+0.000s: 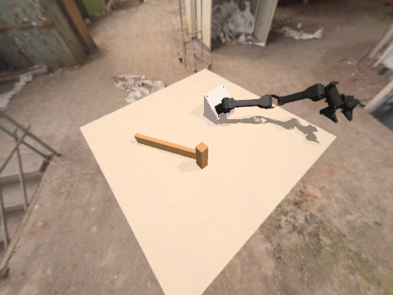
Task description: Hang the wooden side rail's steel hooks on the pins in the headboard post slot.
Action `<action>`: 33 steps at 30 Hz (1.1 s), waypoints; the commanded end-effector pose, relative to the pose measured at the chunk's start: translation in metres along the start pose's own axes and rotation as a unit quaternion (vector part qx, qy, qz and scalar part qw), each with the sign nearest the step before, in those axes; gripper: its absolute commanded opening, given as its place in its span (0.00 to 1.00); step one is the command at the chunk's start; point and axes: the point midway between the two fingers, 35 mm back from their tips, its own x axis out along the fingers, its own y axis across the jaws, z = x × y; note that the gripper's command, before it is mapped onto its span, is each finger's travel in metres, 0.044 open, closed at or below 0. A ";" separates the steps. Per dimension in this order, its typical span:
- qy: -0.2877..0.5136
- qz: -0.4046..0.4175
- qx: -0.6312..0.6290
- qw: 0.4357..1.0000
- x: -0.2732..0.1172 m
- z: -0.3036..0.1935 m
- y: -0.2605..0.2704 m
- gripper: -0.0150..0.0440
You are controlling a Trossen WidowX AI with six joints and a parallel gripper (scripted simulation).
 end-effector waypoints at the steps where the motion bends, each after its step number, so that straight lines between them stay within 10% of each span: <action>1: -0.001 0.000 -0.001 1.000 -0.001 0.001 -0.002 0.98; 15: -0.029 -0.012 -0.012 0.999 -0.033 0.014 -0.050 1.00; 33: -0.058 -0.122 0.421 0.897 -0.066 -0.095 -0.232 1.00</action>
